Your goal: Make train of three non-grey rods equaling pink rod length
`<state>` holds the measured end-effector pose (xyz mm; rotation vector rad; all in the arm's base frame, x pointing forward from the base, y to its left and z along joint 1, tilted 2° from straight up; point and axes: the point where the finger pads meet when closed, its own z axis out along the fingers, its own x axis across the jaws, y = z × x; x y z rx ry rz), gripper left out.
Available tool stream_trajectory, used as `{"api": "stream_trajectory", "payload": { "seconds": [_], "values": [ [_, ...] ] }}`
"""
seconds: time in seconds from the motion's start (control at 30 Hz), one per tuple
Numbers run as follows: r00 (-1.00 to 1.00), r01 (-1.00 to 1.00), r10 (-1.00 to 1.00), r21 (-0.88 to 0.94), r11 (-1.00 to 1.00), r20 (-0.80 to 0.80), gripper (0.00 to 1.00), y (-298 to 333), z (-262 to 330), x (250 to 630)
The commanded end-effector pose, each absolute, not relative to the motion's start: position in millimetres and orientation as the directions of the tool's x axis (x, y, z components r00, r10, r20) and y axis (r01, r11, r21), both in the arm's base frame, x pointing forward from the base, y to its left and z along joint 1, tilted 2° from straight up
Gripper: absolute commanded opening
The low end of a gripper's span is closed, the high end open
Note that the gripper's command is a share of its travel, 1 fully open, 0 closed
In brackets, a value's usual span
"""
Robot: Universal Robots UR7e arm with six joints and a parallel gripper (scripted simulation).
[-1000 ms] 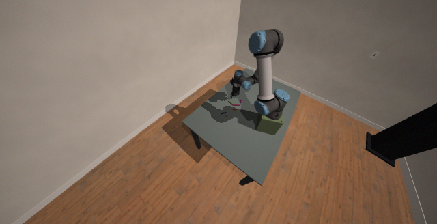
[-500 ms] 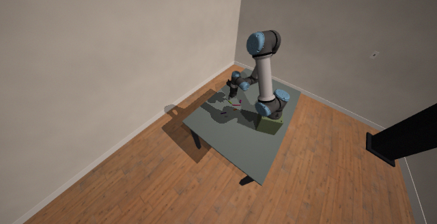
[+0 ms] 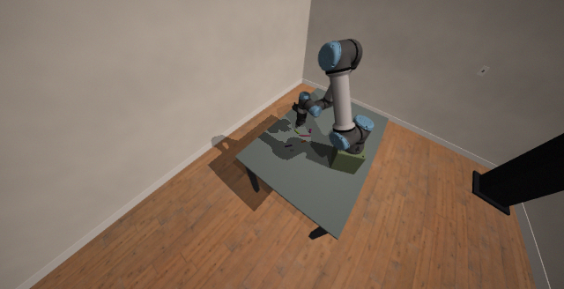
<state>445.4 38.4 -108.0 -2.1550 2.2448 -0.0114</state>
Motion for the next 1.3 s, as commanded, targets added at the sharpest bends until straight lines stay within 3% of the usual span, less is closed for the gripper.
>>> {"api": "stream_trajectory", "payload": {
  "seconds": [0.0,1.27],
  "values": [
    [-0.041,-0.999,-0.999,-0.027,0.041,-0.016,0.54,38,-108,446],
    [-0.040,-0.999,-0.999,-0.027,0.041,-0.016,0.54,38,-121,446]
  ]
}}
